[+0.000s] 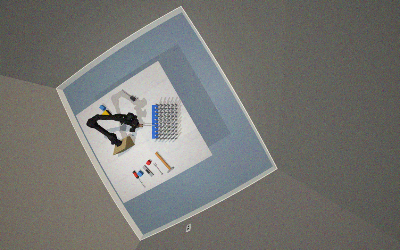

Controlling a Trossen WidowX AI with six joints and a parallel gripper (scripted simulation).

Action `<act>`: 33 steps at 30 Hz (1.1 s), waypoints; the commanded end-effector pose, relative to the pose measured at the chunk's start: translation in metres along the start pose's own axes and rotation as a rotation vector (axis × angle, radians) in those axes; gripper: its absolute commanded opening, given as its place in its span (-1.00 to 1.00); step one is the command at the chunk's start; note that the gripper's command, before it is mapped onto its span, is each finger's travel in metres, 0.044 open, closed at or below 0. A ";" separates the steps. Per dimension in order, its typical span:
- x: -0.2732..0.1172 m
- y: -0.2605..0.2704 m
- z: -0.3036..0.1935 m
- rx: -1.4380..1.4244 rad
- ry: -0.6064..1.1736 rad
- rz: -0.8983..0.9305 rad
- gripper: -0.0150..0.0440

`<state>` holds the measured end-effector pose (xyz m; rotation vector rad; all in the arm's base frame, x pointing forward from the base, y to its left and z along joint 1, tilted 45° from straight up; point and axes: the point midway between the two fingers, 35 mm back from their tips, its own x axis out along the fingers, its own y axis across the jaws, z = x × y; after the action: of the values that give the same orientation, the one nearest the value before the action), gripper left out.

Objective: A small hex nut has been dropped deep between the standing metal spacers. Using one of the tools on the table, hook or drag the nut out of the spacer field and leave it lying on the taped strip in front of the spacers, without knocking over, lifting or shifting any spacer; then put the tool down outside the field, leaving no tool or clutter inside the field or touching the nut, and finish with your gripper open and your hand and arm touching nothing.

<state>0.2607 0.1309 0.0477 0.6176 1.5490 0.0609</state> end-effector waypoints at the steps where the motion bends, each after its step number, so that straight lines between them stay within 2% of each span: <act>1: 0.000 0.001 0.004 -0.005 -0.008 0.000 -0.49; 33: 0.005 0.003 0.024 -0.009 -0.010 0.001 -0.49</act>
<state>0.2804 0.1275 0.0413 0.6136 1.5456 0.0592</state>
